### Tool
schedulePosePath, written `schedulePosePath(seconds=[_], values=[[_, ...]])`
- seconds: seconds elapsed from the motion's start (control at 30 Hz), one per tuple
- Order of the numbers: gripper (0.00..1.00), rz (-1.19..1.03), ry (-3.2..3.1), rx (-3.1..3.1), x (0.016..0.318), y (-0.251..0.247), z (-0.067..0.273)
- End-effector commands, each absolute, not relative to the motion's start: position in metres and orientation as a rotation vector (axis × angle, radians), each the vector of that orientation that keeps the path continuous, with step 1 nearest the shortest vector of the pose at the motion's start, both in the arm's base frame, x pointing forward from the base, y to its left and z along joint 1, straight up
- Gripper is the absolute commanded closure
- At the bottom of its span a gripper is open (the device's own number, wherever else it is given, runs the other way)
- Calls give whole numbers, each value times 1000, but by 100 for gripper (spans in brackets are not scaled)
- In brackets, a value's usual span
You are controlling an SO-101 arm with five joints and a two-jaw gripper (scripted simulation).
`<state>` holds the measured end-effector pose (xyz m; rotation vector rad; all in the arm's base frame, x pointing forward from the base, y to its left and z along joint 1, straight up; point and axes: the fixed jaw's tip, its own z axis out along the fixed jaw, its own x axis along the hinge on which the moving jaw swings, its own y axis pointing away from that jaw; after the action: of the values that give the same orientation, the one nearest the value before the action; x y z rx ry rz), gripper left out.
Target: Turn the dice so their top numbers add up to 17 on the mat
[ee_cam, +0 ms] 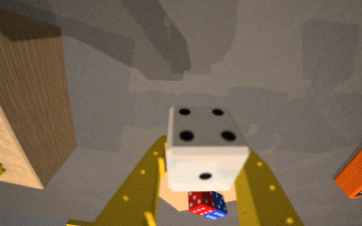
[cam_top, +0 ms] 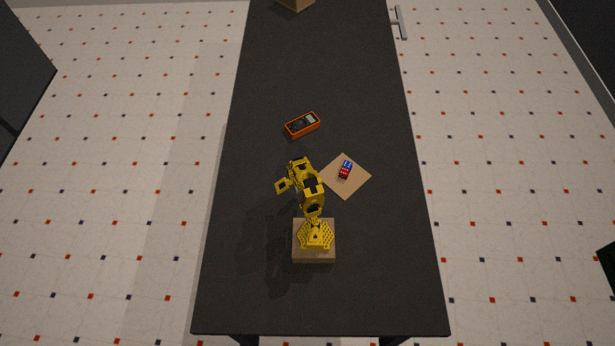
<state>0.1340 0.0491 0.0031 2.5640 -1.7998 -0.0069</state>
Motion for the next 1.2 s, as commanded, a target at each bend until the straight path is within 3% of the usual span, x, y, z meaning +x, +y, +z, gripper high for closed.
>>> schedulePosePath(seconds=[0.0, 1.17], values=[[100, -1, -1783, 2586, 133, 50, 3], [100, -1, -1783, 2586, 133, 50, -6]])
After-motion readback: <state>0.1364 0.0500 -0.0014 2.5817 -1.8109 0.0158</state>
